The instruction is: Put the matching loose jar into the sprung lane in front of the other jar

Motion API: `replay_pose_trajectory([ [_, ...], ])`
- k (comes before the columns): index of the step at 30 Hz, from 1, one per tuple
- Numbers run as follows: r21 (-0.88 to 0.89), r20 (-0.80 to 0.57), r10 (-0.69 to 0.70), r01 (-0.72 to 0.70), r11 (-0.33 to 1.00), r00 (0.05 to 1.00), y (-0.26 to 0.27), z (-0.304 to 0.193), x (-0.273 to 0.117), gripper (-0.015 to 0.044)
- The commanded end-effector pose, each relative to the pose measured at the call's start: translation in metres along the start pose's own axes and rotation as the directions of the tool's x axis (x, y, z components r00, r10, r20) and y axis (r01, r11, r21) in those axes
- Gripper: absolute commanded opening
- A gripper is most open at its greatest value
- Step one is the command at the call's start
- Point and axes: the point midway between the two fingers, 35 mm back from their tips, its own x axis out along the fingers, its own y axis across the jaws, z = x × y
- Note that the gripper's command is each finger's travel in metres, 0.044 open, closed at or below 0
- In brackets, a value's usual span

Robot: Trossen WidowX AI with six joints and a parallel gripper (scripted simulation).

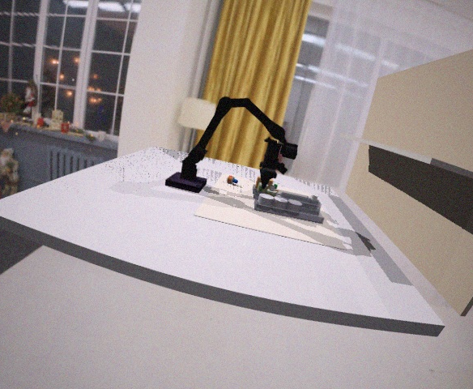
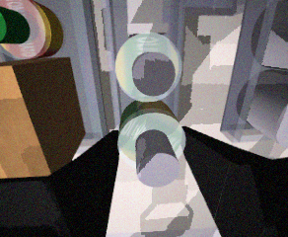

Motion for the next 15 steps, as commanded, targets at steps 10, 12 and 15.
replay_pose_trajectory([
  [10, -0.005, 0.022, -0.003, 0.003, 1.0, 1.0, -0.0004, 0.0051, 0.0043, 0.0],
  [12, -0.005, 0.022, -0.003, 0.003, 1.0, 1.0, -0.0004, 0.005, 0.0049, 0.0],
  [15, -0.005, 0.022, -0.003, 0.003, 1.0, 1.0, -0.0005, 0.0049, 0.0059, 0.0],
])
